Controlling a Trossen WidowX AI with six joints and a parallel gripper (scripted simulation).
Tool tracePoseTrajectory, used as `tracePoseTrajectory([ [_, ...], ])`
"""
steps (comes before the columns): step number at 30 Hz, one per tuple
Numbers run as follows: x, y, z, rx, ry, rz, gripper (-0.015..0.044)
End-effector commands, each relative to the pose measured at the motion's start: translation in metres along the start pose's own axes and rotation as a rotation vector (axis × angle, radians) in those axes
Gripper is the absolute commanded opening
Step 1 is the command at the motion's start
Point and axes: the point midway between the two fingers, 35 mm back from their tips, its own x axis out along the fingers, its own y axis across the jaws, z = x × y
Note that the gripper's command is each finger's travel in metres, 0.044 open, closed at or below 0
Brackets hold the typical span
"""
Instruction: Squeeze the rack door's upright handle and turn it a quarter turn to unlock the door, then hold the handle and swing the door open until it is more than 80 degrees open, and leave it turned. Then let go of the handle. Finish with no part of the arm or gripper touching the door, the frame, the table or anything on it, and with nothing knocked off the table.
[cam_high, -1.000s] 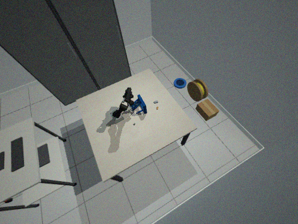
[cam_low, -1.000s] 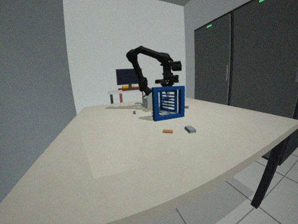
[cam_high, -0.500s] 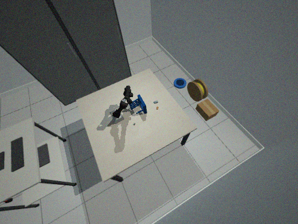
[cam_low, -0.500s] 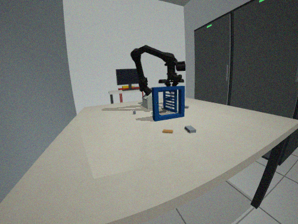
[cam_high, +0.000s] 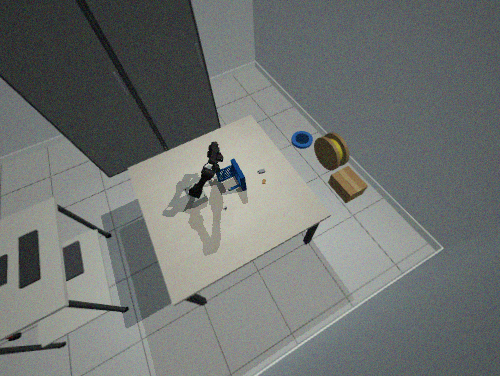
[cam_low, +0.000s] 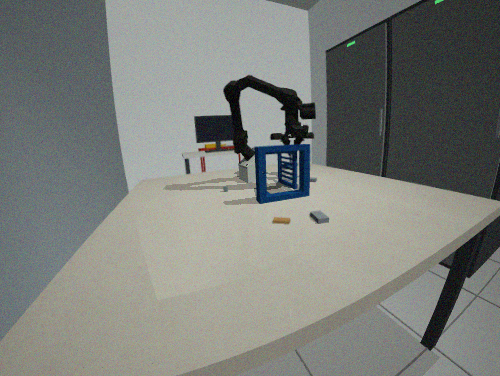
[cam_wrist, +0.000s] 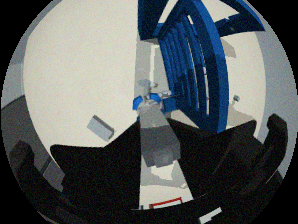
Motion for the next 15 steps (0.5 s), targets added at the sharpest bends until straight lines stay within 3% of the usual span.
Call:
tracePoseTrajectory([
  [1, 0.0005, -0.0001, 0.0002, 0.016, 0.003, -0.001, 0.001],
  [5, 0.0005, -0.0001, 0.0002, 0.016, 0.003, -0.001, 0.001],
  [15, 0.0005, -0.0001, 0.0002, 0.016, 0.003, -0.001, 0.0272],
])
